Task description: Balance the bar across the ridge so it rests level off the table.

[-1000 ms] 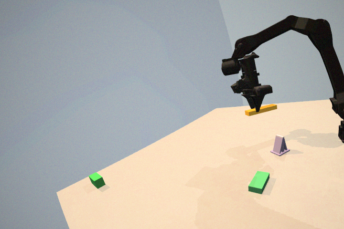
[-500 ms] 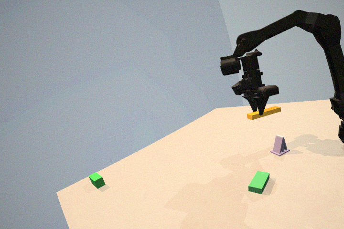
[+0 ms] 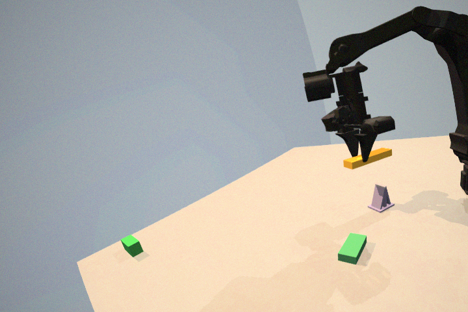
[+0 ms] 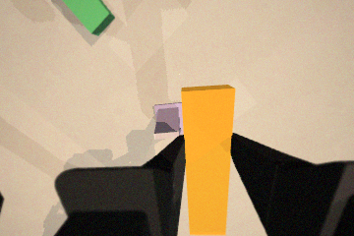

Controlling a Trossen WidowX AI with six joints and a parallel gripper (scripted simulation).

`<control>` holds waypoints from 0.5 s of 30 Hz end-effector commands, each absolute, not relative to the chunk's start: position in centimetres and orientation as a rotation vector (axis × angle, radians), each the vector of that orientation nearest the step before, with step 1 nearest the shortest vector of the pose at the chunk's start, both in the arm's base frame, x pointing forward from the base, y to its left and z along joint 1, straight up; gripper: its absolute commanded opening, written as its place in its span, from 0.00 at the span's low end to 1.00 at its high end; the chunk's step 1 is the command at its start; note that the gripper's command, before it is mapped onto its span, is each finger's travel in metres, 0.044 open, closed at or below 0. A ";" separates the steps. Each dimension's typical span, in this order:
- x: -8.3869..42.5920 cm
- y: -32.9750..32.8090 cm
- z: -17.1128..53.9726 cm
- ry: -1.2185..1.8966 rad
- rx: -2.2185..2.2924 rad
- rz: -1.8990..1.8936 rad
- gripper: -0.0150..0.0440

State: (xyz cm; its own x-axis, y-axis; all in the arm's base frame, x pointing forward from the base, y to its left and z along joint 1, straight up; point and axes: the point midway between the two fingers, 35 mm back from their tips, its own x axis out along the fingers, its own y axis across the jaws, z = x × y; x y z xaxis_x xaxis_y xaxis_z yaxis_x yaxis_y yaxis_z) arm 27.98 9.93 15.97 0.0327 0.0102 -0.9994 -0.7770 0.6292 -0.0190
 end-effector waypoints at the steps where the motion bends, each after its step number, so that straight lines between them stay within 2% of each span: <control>1: 26.6 11.2 15.9 1.419 -0.708 0.705 0.25; 15: 25.1 12.8 15.3 1.413 -0.727 0.727 0.25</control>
State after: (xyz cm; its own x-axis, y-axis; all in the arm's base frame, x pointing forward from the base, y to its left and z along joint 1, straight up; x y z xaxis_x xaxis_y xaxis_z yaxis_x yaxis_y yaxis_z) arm 25.39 12.72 15.74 0.0338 0.0143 -0.9993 -0.8052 0.5927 -0.0188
